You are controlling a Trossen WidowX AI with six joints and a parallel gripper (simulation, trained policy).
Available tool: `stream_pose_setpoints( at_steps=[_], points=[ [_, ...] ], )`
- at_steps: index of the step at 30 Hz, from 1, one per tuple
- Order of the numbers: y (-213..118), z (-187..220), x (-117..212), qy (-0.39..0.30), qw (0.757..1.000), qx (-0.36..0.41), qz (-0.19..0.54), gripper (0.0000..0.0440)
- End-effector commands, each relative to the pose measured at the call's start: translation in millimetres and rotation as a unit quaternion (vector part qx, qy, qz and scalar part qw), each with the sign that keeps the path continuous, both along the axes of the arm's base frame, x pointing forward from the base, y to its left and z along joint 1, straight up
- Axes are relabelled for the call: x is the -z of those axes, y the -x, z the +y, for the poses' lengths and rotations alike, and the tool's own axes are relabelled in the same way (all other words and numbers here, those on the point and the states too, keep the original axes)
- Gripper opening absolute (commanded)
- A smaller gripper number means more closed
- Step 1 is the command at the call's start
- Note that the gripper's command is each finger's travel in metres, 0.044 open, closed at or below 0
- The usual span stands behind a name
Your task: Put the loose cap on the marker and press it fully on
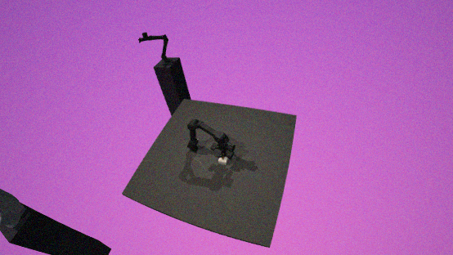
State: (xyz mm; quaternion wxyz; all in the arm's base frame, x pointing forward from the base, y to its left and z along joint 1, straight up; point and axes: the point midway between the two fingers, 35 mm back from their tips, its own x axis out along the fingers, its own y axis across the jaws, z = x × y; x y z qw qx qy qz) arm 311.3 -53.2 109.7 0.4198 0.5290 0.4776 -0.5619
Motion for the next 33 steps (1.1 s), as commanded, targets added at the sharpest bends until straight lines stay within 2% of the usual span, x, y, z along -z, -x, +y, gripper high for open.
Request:
stream_pose_setpoints(
  at_steps=[1, 10, 12, 13, 33],
  points=[
    [4.3, 2.7, 19.0, -0.009, 1.0, -0.003, 0.024, 0.0011],
    [4.4, 2.6, 19.9, -0.009, 1.0, -0.004, 0.024, 0.0018],
    [5.3, 2.3, 21.7, -0.007, 1.0, -0.005, 0.026, 0.0071],
    [7.5, 2.7, 22.6, -0.009, 0.999, -0.006, 0.03, 0.0076],
    [7.1, -6.5, 27.9, 0.009, 0.999, -0.032, 0.021, 0.01]
  ],
)
